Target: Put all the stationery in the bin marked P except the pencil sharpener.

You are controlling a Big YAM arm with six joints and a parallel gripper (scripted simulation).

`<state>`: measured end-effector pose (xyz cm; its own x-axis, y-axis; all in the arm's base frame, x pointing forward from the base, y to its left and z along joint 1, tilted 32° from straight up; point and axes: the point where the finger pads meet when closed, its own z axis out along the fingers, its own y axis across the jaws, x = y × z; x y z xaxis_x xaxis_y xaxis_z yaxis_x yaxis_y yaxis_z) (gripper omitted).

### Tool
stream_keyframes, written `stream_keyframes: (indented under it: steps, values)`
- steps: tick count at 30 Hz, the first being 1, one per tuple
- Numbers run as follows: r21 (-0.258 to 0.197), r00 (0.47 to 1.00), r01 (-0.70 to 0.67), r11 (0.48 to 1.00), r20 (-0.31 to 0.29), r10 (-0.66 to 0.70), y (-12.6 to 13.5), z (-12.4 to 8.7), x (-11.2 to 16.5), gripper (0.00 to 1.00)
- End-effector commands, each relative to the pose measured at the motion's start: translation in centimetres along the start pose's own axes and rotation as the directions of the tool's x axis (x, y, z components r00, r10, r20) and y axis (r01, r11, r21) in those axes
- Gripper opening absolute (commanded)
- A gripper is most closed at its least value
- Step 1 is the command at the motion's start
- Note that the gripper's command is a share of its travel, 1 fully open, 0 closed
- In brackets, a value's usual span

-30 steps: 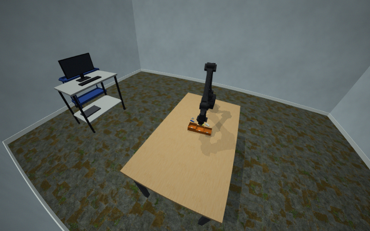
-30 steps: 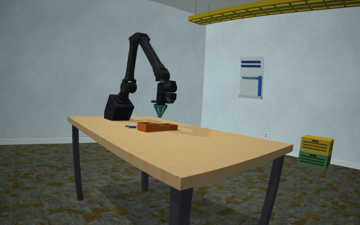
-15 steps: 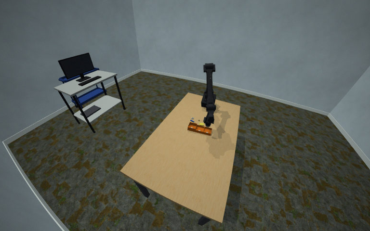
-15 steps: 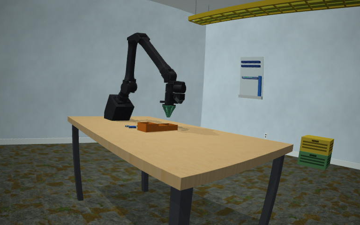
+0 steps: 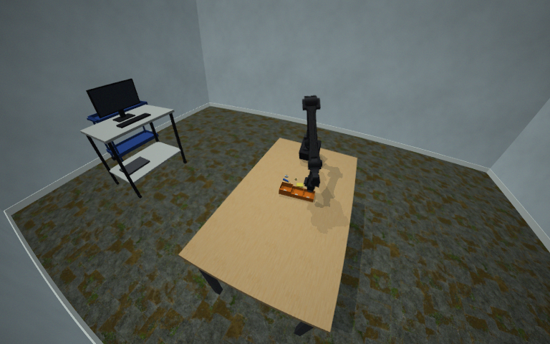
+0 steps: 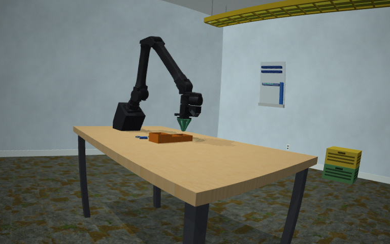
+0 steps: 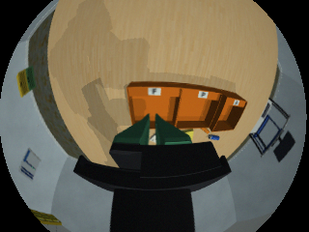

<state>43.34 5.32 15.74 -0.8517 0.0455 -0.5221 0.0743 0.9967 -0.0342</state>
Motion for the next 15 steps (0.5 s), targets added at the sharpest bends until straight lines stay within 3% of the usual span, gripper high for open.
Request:
stream_keyframes:
  steps: [1, 12, 15]
  values:
    - [0.001, 0.999, -0.03, 1.0, 0.025, 0.03, -0.4, 0.7, -1.0, 0.08]
    - [0.001, 1.0, -0.01, 1.0, 0.026, 0.01, -0.4, 3.6, -1.1, 0.08]
    - [-0.002, 0.999, -0.013, 1.0, 0.041, 0.013, -0.5, 3.2, -1.5, 0.08]
